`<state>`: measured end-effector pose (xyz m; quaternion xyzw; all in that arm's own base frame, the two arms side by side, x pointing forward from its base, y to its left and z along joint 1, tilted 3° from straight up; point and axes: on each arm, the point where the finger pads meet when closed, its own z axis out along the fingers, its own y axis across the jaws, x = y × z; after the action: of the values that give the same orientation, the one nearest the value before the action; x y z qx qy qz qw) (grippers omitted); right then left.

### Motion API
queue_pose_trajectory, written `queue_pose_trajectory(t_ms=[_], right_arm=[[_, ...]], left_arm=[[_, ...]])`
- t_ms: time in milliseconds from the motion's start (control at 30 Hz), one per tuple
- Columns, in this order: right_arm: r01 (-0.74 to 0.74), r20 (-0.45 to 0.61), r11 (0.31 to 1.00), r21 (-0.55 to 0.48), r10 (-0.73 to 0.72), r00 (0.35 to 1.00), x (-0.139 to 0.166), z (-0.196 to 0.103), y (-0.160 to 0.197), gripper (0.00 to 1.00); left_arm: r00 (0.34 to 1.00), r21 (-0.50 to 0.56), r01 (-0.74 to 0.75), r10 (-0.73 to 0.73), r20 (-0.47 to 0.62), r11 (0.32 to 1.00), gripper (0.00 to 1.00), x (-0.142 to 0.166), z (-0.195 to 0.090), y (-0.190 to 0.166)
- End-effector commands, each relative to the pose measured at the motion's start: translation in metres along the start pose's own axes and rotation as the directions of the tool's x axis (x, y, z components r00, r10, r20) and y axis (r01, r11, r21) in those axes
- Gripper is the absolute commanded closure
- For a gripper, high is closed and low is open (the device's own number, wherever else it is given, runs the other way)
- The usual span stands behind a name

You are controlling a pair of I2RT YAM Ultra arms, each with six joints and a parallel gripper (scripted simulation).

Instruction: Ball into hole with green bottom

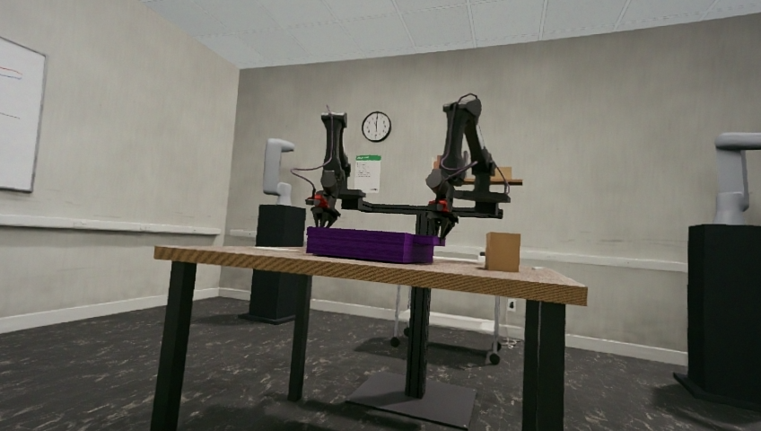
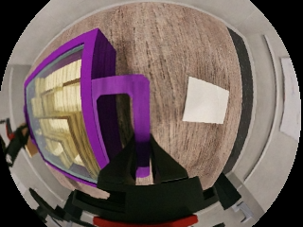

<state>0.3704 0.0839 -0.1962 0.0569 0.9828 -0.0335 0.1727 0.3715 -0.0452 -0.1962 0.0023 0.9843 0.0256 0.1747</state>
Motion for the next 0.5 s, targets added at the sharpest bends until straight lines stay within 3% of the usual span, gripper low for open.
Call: queue_pose_trajectory(t_ms=[0, 33, 133, 167, 467], right_arm=[[-0.041, 0.101, 0.999, -0.02, 0.043, 0.994, -0.029, -0.005, 0.002, 1.0], [-0.042, 0.093, 0.999, -0.015, 0.043, 0.995, -0.023, -0.009, -0.002, 1.0], [-0.051, 0.145, 0.998, -0.039, 0.056, 0.988, -0.051, -0.012, 0.008, 1.0], [-0.051, 0.145, 0.998, -0.039, 0.057, 0.988, -0.051, -0.012, 0.008, 1.0], [-0.051, 0.145, 0.998, -0.039, 0.057, 0.988, -0.051, -0.012, 0.008, 1.0]], left_arm=[[0.996, -0.03, -0.01, 0.013, 0.093, 0.999, 1.0, -0.028, -0.011, 0.005], [0.996, -0.03, -0.012, 0.015, 0.089, 0.999, 1.0, -0.024, -0.014, 0.005], [0.994, -0.03, -0.002, 0.005, 0.108, 1.0, 1.0, -0.043, -0.015, 0.004], [0.992, -0.027, 0.0, 0.003, 0.127, 1.0, 0.61, -0.048, -0.015, 0.004], [0.996, -0.032, -0.008, 0.01, 0.087, 0.999, 0.61, -0.03, -0.01, 0.005]])
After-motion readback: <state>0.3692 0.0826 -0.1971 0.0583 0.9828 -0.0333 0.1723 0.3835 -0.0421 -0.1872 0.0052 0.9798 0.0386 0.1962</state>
